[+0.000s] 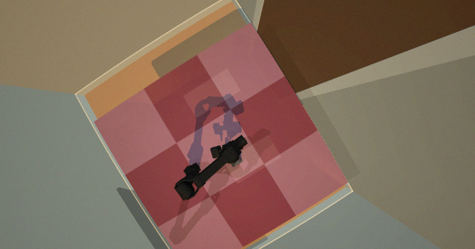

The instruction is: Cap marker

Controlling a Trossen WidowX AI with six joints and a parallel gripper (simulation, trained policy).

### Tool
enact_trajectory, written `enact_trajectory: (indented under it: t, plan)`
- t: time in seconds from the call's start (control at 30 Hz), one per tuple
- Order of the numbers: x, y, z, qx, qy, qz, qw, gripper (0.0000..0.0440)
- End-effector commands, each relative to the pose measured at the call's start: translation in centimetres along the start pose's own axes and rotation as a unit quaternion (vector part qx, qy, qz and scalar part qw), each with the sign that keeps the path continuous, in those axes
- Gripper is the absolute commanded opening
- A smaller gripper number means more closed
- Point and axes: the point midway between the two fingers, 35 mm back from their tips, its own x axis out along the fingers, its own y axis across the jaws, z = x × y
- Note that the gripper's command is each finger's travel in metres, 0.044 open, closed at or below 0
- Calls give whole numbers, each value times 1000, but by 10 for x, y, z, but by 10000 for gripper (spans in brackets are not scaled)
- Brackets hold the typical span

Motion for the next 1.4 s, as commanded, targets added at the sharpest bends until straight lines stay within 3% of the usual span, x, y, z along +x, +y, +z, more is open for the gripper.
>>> enact_trajectory:
  t: [0.0,0.3,0.5,0.97,1.37]
  plan:
    - [8,-2,1,-8,0,-6,1000,265]
    - [20,-1,4,-23,-9,-2,1000,224]
    - [14,-2,6,-30,-13,8,999,78]
    - [-35,9,15,-24,-1,64,998,85]
    - [-72,13,46,5,14,82,997,79]
